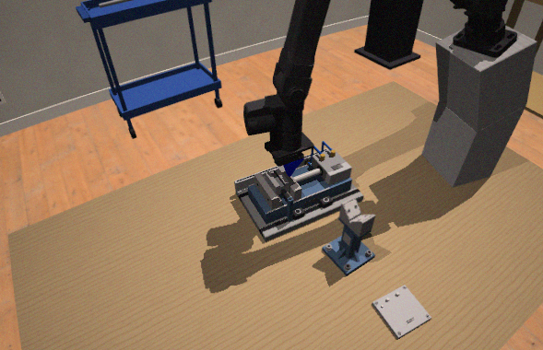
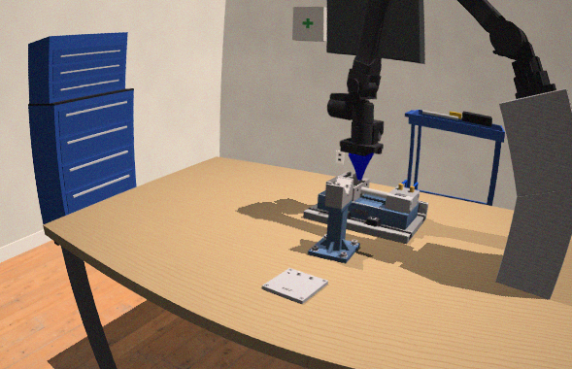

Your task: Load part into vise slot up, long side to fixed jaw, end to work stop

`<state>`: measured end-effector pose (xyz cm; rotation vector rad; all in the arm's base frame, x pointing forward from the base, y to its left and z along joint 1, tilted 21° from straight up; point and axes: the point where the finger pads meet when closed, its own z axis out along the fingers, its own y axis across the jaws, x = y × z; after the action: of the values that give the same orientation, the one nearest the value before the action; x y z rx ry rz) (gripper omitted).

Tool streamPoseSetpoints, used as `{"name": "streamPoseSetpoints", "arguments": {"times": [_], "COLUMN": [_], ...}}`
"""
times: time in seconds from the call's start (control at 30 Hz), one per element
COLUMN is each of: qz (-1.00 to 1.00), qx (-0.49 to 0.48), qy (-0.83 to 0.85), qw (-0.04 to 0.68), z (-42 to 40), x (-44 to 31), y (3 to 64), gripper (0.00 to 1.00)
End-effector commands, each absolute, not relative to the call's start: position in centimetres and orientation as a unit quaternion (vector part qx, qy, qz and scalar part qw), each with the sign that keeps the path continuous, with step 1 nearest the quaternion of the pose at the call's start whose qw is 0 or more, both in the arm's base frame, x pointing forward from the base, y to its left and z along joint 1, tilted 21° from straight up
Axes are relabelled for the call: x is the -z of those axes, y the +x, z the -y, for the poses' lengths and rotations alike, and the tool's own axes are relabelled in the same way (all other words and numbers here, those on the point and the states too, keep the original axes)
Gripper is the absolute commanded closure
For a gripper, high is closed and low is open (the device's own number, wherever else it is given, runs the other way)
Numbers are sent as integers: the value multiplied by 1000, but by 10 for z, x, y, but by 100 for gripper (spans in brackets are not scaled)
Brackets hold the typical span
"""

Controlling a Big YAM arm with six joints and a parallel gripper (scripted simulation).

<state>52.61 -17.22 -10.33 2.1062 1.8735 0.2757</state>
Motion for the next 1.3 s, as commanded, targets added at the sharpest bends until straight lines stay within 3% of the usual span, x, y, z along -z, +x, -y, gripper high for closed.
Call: {"name": "streamPoseSetpoints", "arguments": {"times": [0.0,1.27], "qz": [-652,-652], "qx": [-104,-99], "qy": [732,734], "qw": [169,161], "z": [178,172], "x": [87,34], "y": [529,503], "gripper": [100,100]}}
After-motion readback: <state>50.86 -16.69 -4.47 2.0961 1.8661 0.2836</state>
